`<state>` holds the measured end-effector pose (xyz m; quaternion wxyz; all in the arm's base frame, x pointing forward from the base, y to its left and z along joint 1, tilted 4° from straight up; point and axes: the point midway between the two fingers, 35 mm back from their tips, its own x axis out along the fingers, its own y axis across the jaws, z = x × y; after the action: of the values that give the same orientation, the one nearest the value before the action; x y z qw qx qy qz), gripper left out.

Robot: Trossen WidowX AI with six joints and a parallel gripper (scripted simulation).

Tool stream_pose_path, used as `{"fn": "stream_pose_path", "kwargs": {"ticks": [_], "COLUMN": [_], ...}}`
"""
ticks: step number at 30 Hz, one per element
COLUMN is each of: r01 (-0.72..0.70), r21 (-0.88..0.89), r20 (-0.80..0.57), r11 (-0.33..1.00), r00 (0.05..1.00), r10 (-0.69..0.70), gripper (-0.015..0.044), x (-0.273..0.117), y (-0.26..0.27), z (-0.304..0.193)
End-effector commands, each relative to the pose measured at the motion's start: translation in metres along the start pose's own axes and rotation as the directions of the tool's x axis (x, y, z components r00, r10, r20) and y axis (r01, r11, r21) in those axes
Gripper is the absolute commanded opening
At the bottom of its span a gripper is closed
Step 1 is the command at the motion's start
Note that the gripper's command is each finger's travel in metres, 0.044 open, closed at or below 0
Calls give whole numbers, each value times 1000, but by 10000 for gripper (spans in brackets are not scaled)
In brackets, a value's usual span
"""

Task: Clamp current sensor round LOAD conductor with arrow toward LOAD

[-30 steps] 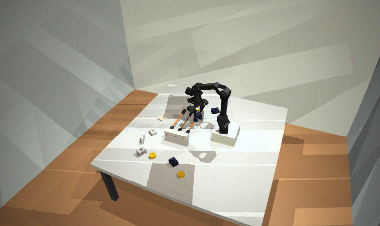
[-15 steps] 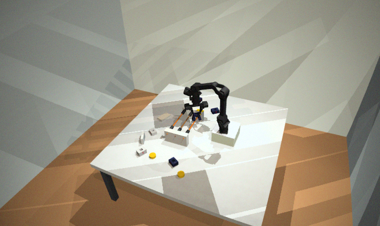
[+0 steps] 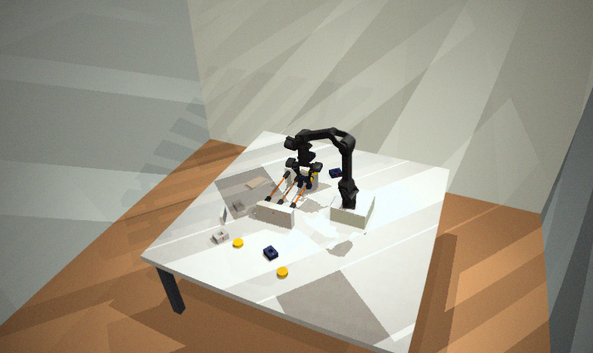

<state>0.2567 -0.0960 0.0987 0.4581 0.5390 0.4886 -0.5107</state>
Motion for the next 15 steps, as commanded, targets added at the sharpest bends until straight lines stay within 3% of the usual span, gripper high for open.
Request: {"fn": "stream_pose_path", "kwargs": {"ticks": [1, 15], "r01": [-10, -10], "r21": [72, 72], "r20": [3, 3], "r11": [997, 997], "r00": [1000, 1000], "r10": [10, 10], "gripper": [0, 0], "x": [-1, 17], "y": [4, 5], "z": [1, 1]}}
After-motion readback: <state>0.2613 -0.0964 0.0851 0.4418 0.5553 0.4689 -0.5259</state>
